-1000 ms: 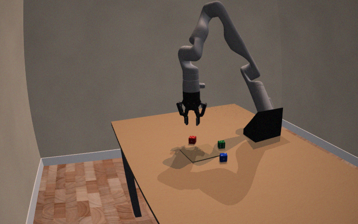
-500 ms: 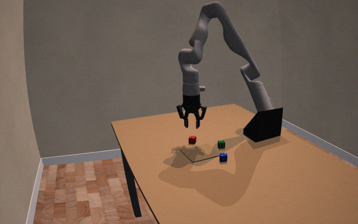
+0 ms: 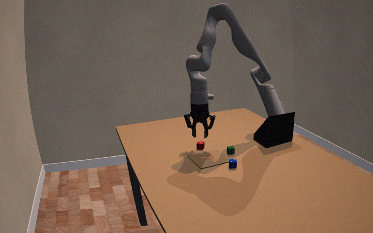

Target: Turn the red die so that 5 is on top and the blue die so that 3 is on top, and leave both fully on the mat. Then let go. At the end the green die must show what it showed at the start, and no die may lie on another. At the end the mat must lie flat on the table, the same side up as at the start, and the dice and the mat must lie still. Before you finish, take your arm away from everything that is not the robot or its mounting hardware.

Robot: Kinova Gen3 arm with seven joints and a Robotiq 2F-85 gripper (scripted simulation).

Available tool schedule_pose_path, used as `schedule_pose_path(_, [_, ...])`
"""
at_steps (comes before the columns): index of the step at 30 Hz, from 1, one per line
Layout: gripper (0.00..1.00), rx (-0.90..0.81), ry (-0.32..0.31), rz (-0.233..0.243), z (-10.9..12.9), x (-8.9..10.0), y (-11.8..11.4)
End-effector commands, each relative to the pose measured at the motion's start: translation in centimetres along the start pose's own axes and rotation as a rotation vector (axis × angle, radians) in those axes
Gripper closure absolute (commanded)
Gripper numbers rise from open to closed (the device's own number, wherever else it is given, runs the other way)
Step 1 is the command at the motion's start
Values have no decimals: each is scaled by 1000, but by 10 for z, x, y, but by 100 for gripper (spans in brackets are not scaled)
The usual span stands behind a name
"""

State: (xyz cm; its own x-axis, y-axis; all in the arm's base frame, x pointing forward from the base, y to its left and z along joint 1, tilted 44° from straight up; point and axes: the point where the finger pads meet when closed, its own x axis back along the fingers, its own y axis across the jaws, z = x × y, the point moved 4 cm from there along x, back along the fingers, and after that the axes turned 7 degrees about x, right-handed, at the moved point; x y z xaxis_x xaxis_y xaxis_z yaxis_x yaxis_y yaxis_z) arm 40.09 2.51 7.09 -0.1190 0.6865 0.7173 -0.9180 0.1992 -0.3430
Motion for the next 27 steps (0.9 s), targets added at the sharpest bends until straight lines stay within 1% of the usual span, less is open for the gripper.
schedule_pose_path(1, [54,-1,6,-3,1,-4,1])
schedule_pose_path(13, [54,-1,6,-3,1,-14,1])
schedule_pose_path(27, [54,-1,6,-3,2,-15,1])
